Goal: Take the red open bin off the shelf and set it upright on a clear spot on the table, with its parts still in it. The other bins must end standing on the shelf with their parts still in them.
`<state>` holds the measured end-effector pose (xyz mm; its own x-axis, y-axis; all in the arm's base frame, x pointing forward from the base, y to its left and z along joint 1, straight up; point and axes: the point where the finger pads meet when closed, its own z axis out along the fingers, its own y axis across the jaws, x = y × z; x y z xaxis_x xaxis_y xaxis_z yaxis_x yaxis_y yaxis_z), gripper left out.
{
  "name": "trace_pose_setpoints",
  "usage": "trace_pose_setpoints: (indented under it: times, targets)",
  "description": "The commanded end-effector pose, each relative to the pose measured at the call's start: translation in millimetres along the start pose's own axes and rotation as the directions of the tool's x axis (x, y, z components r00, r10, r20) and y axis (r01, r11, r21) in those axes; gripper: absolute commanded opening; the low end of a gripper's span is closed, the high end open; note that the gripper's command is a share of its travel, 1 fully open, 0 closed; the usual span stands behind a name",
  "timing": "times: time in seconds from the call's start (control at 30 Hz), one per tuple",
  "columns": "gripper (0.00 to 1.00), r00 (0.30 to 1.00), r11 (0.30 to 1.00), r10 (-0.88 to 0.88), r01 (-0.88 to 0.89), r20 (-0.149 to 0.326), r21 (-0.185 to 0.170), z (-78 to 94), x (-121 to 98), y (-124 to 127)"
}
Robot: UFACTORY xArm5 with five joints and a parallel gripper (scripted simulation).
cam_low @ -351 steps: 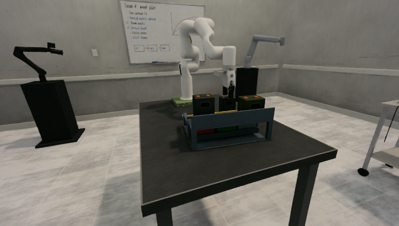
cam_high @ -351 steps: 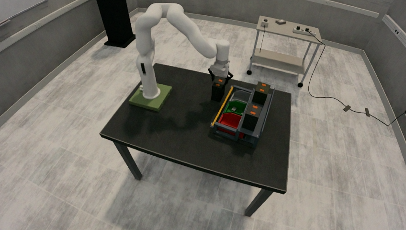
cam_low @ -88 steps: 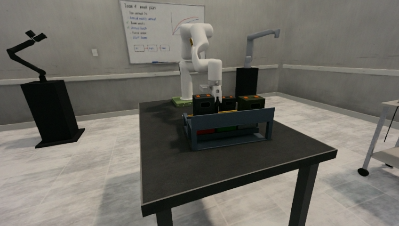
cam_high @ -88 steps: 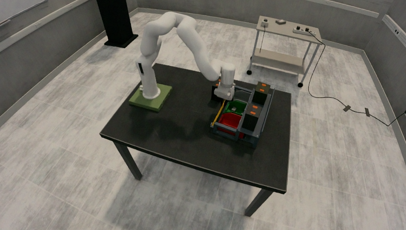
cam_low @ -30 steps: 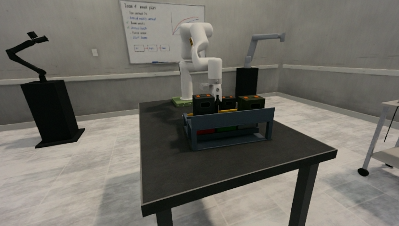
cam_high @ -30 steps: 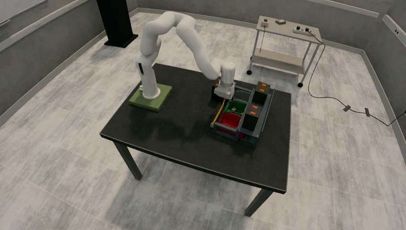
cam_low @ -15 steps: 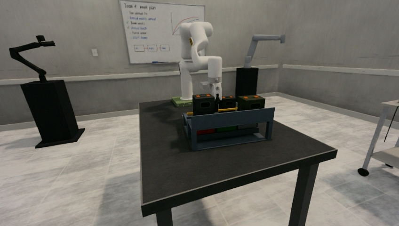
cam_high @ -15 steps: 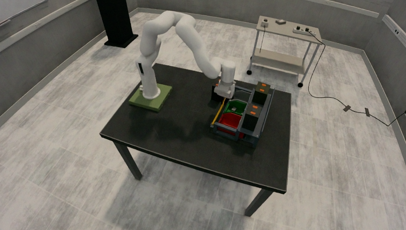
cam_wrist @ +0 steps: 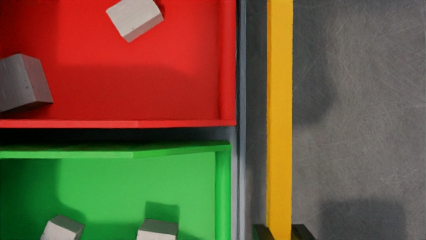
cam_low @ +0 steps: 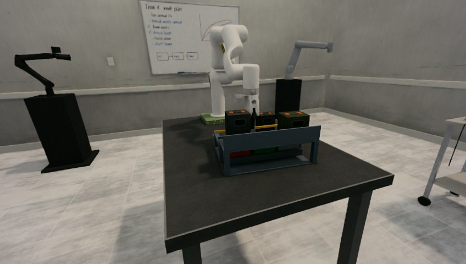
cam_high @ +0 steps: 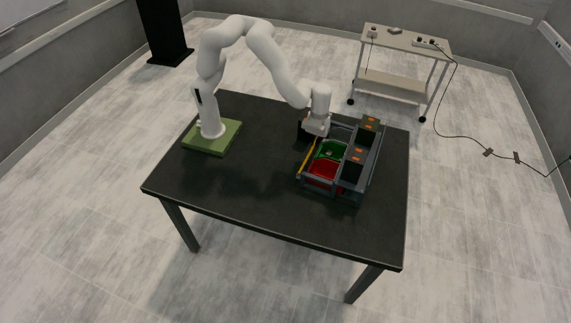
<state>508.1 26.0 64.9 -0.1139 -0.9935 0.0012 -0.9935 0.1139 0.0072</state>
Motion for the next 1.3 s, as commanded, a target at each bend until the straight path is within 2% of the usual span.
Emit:
trace_pose_setpoints:
  times: [0.0,0.2,0.63,0.7,1.2,1.27]
  targets:
    - [0.00,1.000,1.000,0.000,0.000,0.002,0.005,-4.2,0,-2]
    - [0.00,1.000,1.000,0.000,0.000,0.002,0.005,-7.8,0,-2]
    - [0.00,1.000,1.000,0.000,0.000,0.002,0.005,-40.5,0,-1]
    - [0.00,1.000,1.000,0.000,0.000,0.002,0.005,-40.5,0,-1]
    - [0.00,1.000,1.000,0.000,0.000,0.002,0.005,-73.4,0,-1]
    - [0.00,1.000,1.000,0.000,0.000,0.002,0.005,-73.4,0,-1]
